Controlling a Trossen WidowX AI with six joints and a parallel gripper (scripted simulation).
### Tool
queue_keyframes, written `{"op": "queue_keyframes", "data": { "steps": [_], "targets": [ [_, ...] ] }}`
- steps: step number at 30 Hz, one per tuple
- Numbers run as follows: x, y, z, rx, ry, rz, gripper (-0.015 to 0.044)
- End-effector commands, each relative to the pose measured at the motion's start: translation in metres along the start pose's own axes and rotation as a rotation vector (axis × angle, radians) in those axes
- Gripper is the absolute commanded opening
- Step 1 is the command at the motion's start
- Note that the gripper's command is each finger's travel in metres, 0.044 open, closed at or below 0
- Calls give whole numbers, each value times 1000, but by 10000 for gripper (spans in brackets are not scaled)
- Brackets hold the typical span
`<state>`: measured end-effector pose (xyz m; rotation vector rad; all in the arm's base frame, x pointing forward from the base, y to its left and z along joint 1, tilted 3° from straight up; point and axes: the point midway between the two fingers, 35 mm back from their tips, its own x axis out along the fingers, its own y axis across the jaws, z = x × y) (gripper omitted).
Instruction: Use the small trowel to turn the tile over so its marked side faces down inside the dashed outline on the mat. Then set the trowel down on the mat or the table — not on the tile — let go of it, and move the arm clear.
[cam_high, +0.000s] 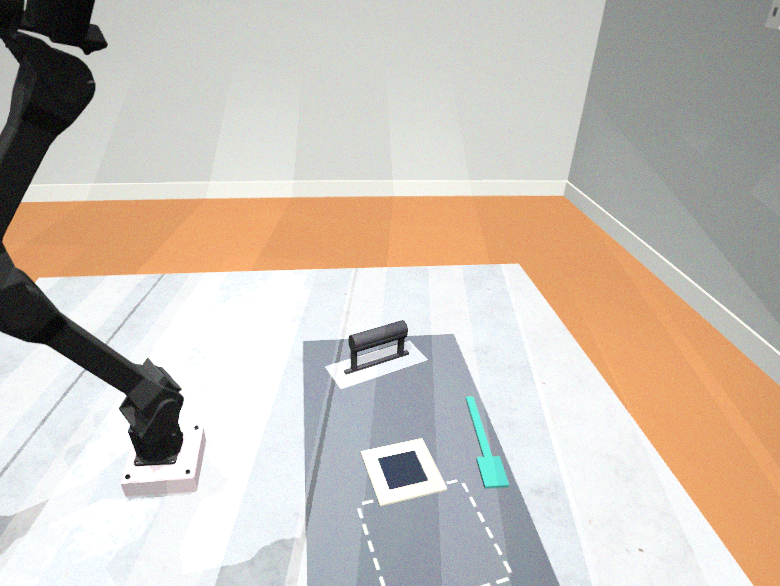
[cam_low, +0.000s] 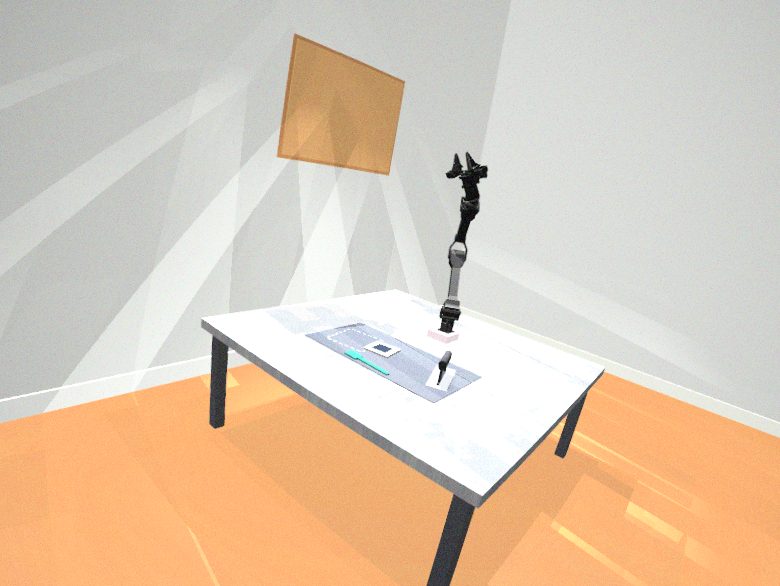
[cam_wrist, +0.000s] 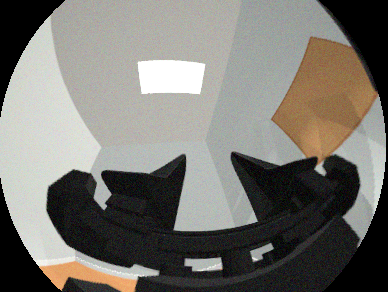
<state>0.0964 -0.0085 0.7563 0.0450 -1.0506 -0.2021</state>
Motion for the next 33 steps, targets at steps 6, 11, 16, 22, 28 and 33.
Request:
{"op": "queue_keyframes", "data": {
  "steps": [6, 11, 16, 22, 28, 33],
  "targets": [
    [7, 51, -58, -58, 98, 103, 270],
    [8, 90, -103, -75, 204, 205, 270],
    [2, 126, -149, -89, 319, 303, 270],
    [-14, 158, -207, -73, 445, 358, 270],
    [-33, 189, -257, -86, 585, 450, 270],
    [-55, 211, -301, -96, 716, 522, 270]
  ]
}}
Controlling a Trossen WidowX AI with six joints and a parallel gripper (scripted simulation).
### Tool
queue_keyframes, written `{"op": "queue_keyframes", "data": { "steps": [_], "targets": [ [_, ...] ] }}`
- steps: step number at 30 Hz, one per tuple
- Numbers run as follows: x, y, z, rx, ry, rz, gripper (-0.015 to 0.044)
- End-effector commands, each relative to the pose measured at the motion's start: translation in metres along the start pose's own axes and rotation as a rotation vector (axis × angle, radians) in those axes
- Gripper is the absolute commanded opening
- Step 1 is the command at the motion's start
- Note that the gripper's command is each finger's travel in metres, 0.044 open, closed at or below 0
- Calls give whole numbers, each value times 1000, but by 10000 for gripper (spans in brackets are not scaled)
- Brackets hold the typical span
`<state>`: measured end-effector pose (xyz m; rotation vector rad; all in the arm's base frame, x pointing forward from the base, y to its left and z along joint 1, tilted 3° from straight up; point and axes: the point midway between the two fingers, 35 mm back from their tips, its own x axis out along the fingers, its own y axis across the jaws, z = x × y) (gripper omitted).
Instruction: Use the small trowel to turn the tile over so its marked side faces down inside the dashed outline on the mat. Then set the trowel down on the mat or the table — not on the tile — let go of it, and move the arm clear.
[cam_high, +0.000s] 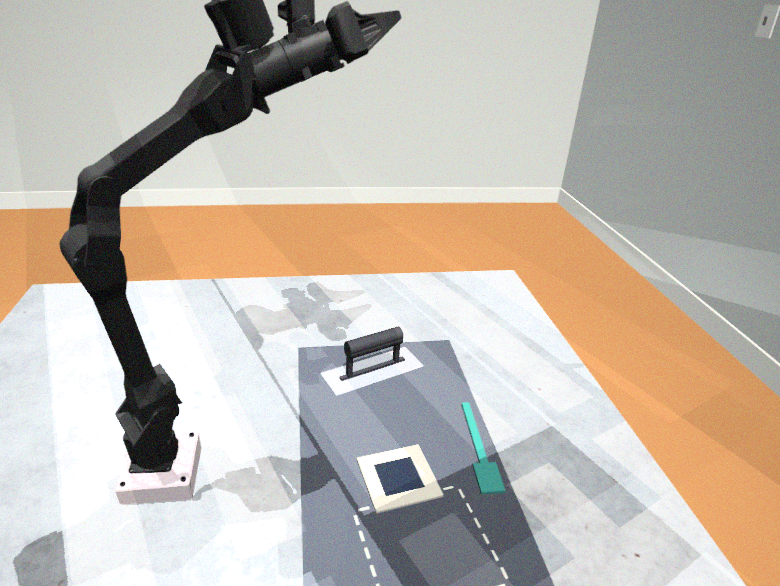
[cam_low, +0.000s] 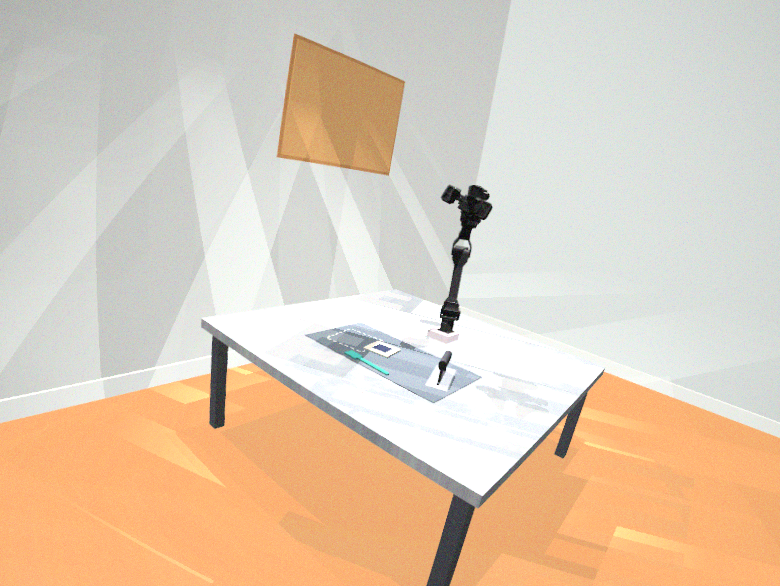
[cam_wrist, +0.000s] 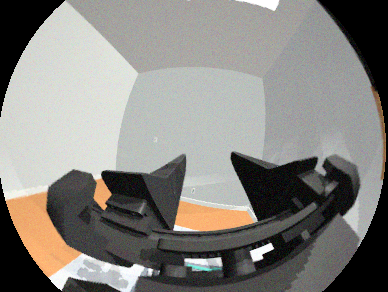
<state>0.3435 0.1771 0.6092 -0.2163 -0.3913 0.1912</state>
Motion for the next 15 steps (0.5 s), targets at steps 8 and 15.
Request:
{"op": "queue_keyframes", "data": {
  "steps": [8, 15],
  "targets": [
    [30, 59, -98, -6, 297, 166, 270],
    [34, 93, -165, -9, 504, 258, 270]
  ]
}}
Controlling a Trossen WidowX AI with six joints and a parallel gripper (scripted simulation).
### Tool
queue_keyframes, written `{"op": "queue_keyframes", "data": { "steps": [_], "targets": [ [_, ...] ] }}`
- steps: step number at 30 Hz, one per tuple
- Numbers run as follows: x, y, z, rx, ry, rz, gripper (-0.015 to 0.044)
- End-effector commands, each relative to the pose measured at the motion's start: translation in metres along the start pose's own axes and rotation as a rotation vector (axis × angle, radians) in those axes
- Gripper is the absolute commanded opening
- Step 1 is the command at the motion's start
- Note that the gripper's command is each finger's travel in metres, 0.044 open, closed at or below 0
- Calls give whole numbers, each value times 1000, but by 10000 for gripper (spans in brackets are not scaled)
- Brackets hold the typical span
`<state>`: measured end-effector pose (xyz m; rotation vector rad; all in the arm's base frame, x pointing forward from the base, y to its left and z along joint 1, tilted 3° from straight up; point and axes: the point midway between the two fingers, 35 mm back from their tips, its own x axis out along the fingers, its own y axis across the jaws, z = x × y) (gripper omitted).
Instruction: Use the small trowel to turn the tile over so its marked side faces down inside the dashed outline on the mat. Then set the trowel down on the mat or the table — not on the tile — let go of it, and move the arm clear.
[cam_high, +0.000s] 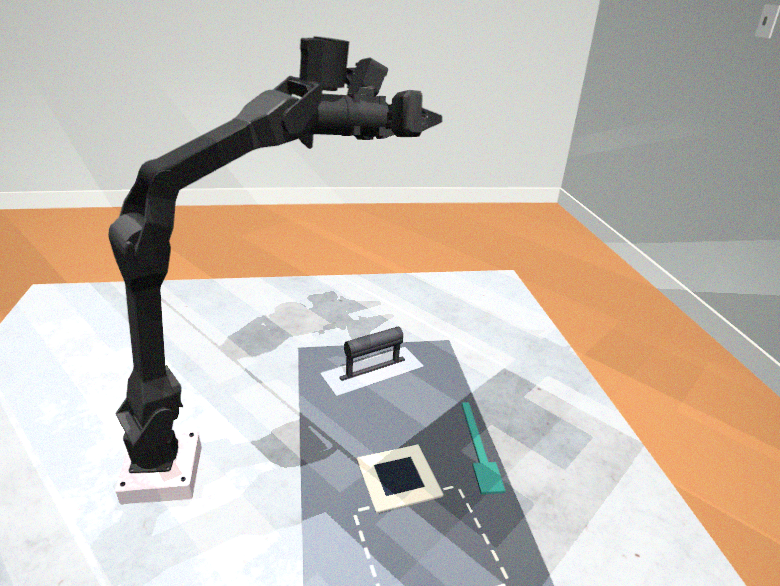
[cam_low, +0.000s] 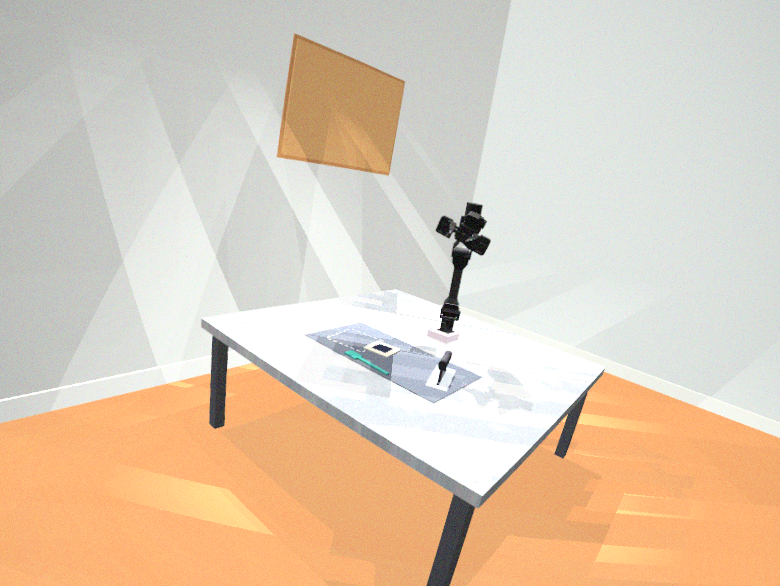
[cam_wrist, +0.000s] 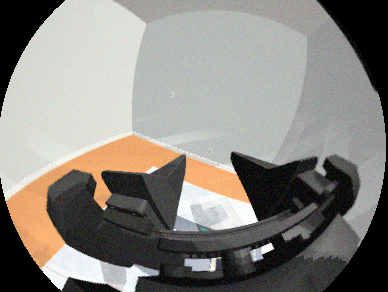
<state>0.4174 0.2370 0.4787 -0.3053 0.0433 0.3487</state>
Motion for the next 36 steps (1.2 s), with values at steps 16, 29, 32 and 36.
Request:
{"op": "queue_keyframes", "data": {
  "steps": [16, 29, 32, 36],
  "targets": [
    [53, 73, -165, 46, 589, 202, 270],
    [42, 108, -269, 100, 1018, 265, 270],
    [36, 115, -290, 114, 1120, 270, 270],
    [25, 122, -317, 131, 1256, 271, 270]
  ]
}}
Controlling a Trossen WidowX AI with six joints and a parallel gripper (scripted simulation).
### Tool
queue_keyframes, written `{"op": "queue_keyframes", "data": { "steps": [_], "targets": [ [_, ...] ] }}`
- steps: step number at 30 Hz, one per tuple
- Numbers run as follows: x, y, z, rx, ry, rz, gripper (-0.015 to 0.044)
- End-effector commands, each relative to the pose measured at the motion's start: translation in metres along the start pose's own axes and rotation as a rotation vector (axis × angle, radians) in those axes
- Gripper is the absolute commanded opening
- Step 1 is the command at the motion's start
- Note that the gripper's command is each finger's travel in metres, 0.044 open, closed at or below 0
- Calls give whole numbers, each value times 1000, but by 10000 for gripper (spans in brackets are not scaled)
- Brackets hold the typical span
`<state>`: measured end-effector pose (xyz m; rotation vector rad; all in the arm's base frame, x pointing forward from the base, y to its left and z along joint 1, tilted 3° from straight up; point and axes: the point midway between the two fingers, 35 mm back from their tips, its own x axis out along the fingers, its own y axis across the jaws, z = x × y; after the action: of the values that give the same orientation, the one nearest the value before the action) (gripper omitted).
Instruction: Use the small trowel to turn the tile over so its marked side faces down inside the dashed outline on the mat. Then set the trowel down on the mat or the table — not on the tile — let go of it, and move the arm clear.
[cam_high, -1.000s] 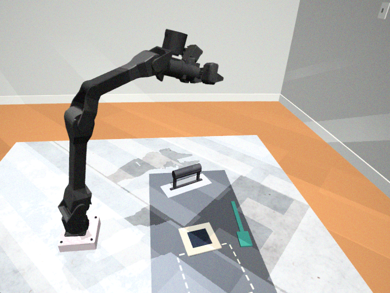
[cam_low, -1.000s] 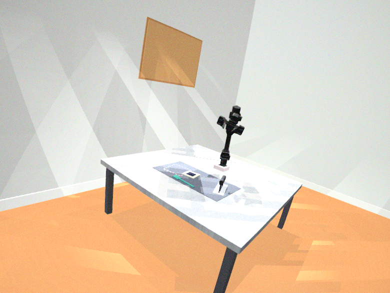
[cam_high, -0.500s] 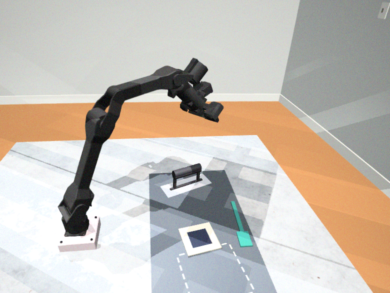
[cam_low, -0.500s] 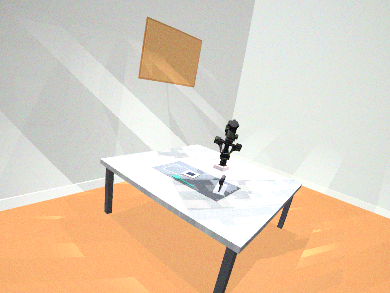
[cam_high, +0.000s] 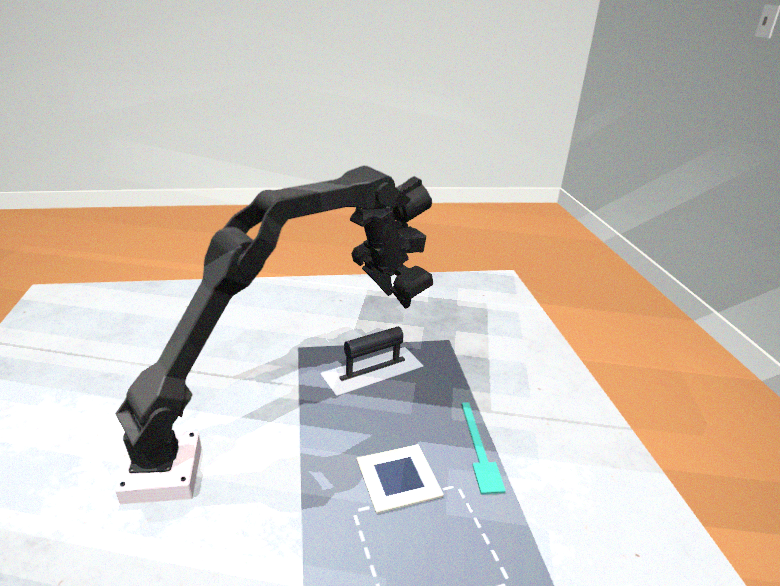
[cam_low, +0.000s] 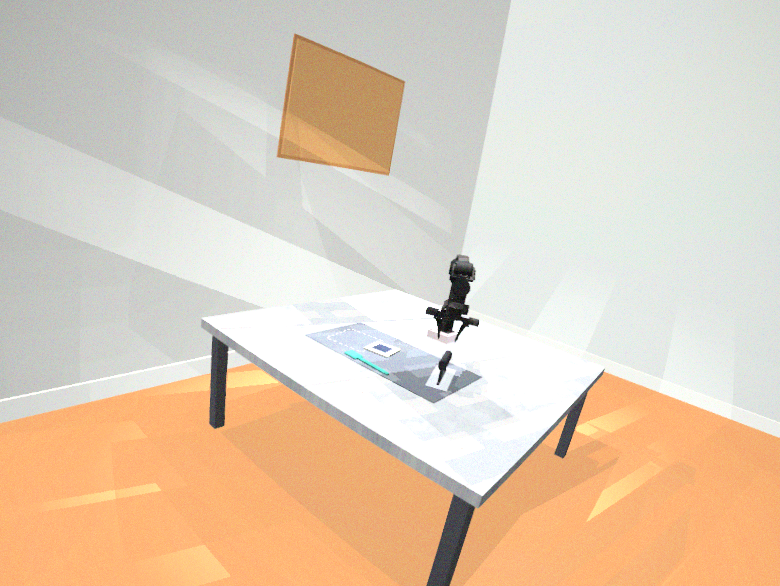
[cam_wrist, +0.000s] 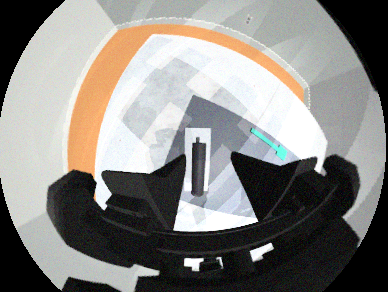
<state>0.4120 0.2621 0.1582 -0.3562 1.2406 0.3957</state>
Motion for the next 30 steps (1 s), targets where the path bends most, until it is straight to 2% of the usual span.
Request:
{"op": "queue_keyframes", "data": {
  "steps": [1, 7, 30],
  "targets": [
    [20, 3, -21, 37, 134, 13, 270],
    [39, 6, -45, 77, 285, 15, 270],
    [68, 7, -51, 75, 284, 16, 270]
  ]
}}
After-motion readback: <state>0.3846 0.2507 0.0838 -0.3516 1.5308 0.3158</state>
